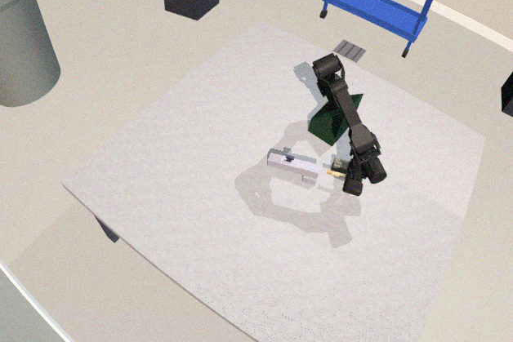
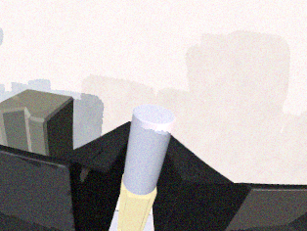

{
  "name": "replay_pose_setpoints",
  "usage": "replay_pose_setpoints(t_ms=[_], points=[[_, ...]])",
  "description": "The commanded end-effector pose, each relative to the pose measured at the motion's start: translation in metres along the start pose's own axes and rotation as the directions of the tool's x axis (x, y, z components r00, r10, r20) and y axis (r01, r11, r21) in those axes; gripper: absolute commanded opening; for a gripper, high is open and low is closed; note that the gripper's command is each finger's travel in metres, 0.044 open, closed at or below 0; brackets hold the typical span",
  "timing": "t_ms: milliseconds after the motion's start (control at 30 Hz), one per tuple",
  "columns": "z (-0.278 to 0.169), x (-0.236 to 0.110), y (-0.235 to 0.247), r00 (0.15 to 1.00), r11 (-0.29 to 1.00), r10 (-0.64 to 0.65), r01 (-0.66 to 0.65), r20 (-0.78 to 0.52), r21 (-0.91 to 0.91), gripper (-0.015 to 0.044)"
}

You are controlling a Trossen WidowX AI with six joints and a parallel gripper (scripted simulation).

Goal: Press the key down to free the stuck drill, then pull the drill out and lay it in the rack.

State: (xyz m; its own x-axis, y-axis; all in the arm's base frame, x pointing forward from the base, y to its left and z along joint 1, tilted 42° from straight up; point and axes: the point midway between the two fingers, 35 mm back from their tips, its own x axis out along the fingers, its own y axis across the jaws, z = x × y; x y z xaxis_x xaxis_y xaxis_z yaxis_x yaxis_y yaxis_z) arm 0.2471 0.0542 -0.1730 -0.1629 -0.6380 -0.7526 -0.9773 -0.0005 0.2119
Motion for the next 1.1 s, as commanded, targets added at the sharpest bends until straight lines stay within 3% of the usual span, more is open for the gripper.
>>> replay_pose_setpoints(t_ms=[0,1067], points=[[0.0,-0.003,0.0,1.0,1.0,-0.001,0.001,0.004,0.006,0.0],[-0.002,-0.018,0.002,1.0,1.0,-0.001,0.001,0.005,0.006,0.0]])
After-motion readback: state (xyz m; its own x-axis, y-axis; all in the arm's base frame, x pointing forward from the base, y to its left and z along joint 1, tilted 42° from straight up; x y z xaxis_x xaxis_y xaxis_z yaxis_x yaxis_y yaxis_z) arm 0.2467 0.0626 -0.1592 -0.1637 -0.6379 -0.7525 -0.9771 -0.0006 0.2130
